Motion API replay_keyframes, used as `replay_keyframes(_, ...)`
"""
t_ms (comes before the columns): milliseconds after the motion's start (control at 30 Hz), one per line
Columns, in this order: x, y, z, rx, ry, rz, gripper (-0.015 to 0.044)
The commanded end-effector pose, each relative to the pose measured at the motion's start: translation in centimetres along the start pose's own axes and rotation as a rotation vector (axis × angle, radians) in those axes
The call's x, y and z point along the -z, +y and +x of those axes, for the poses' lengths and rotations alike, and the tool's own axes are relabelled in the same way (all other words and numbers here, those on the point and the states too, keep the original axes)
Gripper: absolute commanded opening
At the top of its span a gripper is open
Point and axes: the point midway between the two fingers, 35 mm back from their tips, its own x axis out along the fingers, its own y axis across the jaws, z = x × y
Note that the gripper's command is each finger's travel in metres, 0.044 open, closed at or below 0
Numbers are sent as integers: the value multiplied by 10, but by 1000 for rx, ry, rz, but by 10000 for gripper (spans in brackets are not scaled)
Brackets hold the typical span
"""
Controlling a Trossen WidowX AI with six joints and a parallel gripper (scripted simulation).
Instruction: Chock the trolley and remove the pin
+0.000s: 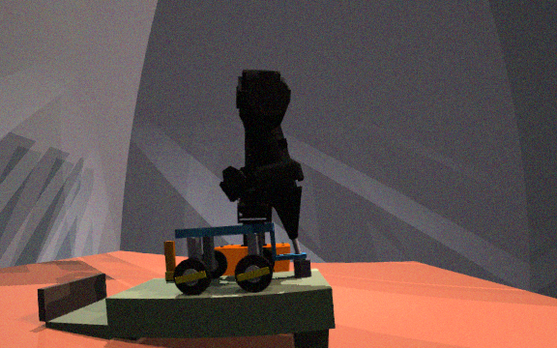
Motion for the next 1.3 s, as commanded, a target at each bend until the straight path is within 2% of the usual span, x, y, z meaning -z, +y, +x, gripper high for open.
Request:
replay_keyframes(0, 1, 0, -5, -3, 4, -4, 0)
replay_keyframes(1267, 7, 2, -32, -3, 4, -4, 0)
